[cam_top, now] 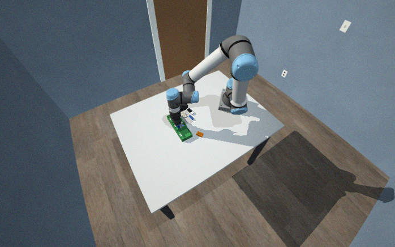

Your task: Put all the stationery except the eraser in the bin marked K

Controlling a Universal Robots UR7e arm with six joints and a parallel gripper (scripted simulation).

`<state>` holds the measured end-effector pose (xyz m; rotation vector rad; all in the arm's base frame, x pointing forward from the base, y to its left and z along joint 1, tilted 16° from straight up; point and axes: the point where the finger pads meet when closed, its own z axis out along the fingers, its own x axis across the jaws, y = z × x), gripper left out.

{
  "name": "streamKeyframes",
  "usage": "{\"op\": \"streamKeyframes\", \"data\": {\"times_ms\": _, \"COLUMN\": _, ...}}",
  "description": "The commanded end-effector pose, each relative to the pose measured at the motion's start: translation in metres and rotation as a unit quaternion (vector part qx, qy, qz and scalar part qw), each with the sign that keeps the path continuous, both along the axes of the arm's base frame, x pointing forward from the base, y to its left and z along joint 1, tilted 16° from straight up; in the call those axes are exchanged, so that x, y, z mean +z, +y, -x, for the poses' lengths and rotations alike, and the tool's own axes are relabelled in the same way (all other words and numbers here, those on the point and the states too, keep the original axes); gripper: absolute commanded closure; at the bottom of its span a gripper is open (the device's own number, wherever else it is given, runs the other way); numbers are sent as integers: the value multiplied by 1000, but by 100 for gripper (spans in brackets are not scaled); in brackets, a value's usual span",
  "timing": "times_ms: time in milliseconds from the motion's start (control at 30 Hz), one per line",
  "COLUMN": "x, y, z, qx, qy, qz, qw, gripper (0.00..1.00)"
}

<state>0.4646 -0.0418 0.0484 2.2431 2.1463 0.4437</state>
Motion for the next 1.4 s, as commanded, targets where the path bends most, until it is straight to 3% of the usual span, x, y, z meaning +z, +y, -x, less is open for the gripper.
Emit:
{"op": "streamKeyframes", "data": {"times_ms": 0, "x": 4, "y": -1, "z": 0, "qx": 0, "qy": -1, "qz": 0, "qw": 1000, "gripper": 13}}
{"op": "streamKeyframes", "data": {"times_ms": 667, "x": 27, "y": -5, "z": 5, "qx": 0, "qy": -1, "qz": 0, "qw": 1000, "gripper": 13}}
{"op": "streamKeyframes", "data": {"times_ms": 833, "x": 48, "y": -10, "z": 10, "qx": 0, "qy": -1, "qz": 0, "qw": 1000, "gripper": 13}}
{"op": "streamKeyframes", "data": {"times_ms": 1200, "x": 48, "y": -10, "z": 10, "qx": 0, "qy": -1, "qz": 0, "qw": 1000, "gripper": 13}}
{"op": "streamKeyframes", "data": {"times_ms": 1233, "x": 52, "y": -10, "z": 11, "qx": 0, "qy": -1, "qz": 0, "qw": 1000, "gripper": 0}}
{"op": "streamKeyframes", "data": {"times_ms": 1367, "x": 67, "y": -13, "z": 14, "qx": 0, "qy": -1, "qz": 0, "qw": 1000, "gripper": 0}}
